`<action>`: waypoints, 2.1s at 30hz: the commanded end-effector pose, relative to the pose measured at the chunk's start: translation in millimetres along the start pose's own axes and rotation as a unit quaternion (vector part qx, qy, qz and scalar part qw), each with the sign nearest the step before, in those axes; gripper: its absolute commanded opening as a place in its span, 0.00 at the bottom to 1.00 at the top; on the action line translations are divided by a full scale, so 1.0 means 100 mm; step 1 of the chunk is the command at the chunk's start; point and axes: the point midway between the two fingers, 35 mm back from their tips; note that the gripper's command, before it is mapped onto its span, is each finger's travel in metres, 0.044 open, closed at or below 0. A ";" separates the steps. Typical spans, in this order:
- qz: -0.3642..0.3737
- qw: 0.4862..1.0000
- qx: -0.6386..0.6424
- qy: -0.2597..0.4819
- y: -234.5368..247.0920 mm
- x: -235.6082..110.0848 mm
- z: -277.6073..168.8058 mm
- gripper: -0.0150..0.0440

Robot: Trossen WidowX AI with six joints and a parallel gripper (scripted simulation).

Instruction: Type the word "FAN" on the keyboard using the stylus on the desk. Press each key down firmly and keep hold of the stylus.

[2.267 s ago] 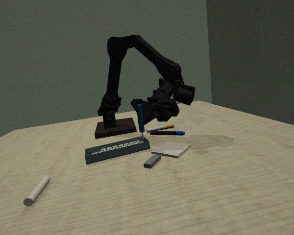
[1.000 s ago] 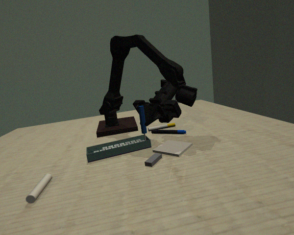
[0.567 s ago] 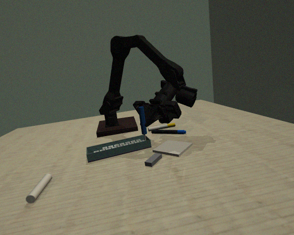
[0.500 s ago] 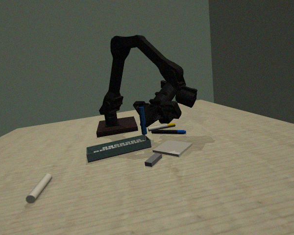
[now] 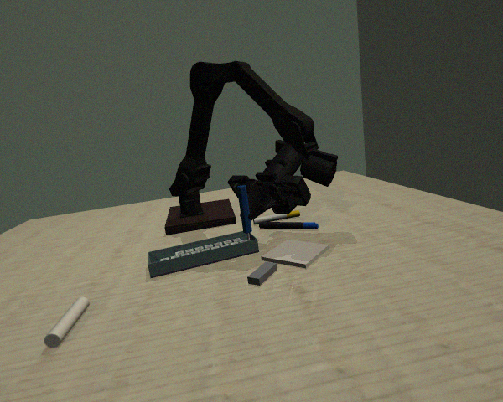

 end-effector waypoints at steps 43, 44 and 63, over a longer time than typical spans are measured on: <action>0.002 1.000 -0.002 -0.027 0.37 0.36 -0.48 0.25; 0.001 1.000 -0.002 -0.028 0.39 0.40 -0.50 0.25; 0.004 1.000 -0.002 0.004 1.02 0.99 -0.82 0.25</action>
Point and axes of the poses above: the point midway between the two fingers, 35 mm back from their tips, its own x axis out along the fingers, its own y axis across the jaws, z = x × y, and after that the axes turned 14 degrees about -x, right-handed
